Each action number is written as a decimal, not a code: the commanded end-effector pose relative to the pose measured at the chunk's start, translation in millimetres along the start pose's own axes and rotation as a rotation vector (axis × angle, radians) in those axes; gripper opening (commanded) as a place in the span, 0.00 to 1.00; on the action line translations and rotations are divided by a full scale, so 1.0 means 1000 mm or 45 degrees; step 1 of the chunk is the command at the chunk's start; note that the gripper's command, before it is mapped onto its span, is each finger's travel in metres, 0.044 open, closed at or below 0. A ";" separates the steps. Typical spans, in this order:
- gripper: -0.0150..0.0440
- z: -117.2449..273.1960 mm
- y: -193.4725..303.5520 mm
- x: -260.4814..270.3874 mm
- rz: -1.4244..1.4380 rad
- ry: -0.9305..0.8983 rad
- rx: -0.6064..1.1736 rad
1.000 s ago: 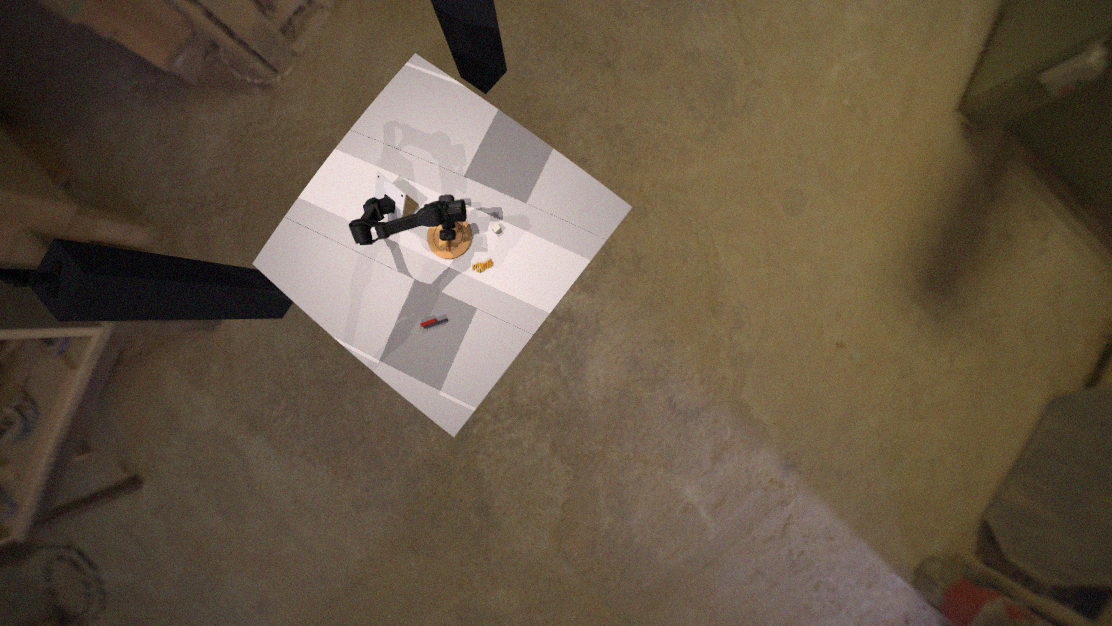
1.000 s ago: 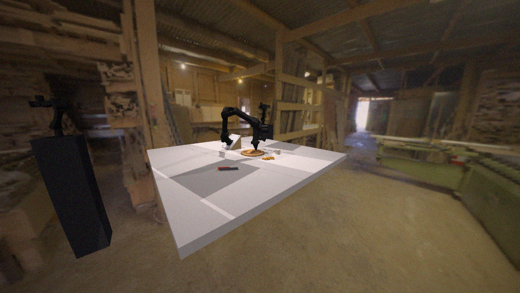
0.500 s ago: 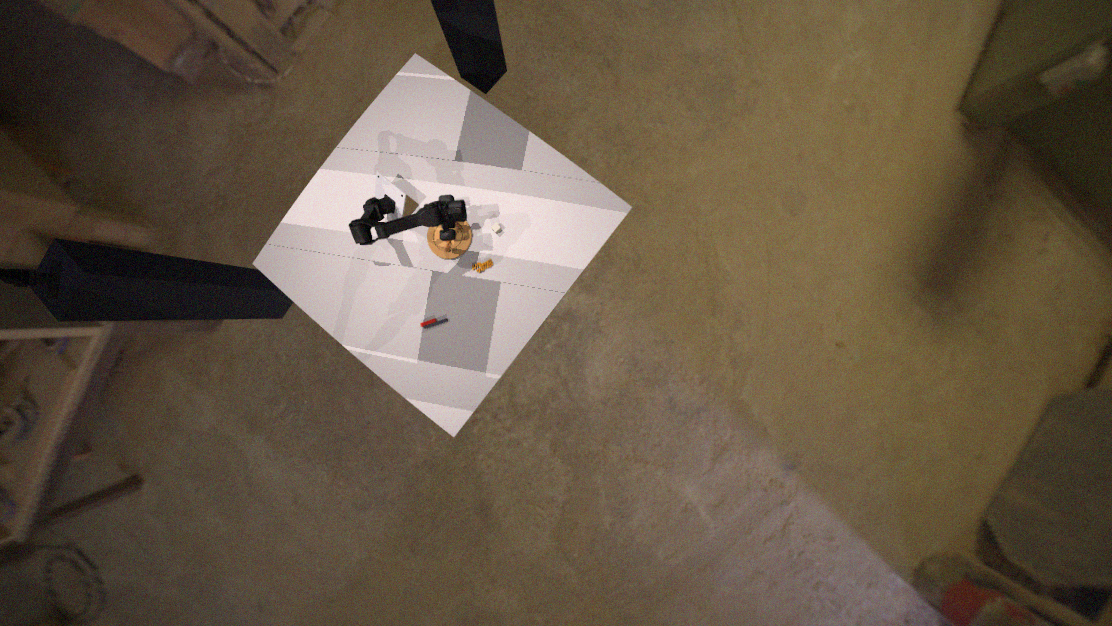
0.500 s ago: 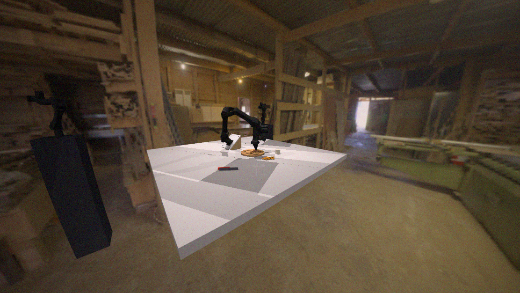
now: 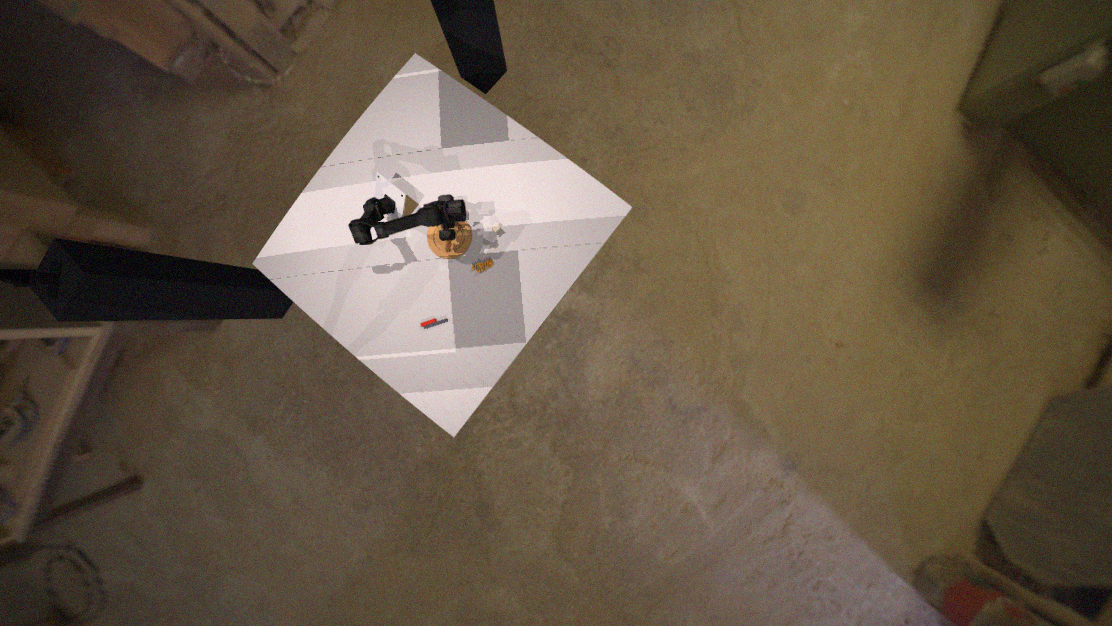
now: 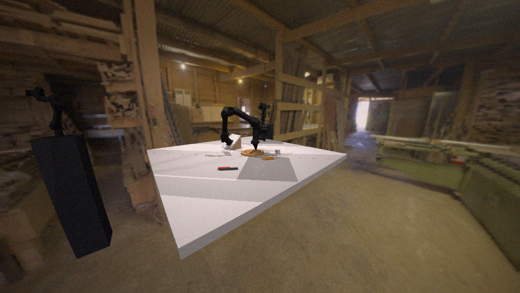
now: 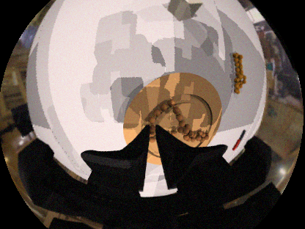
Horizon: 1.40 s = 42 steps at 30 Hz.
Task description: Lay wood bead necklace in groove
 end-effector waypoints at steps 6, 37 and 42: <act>0.25 0.004 -0.001 0.007 -0.002 0.003 -0.005; 1.00 0.004 -0.001 0.007 -0.002 0.003 -0.005; 1.00 0.004 -0.001 0.007 -0.002 0.003 -0.005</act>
Point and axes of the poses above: the point midway between the two fingers, 35 mm back from their tips, its own z axis back along the fingers, its own x axis across the jaws, y = z × x, the point moved 1 cm from there along z, back along the fingers, and after that the axes turned 5 degrees about -z, right-handed, at the moved point
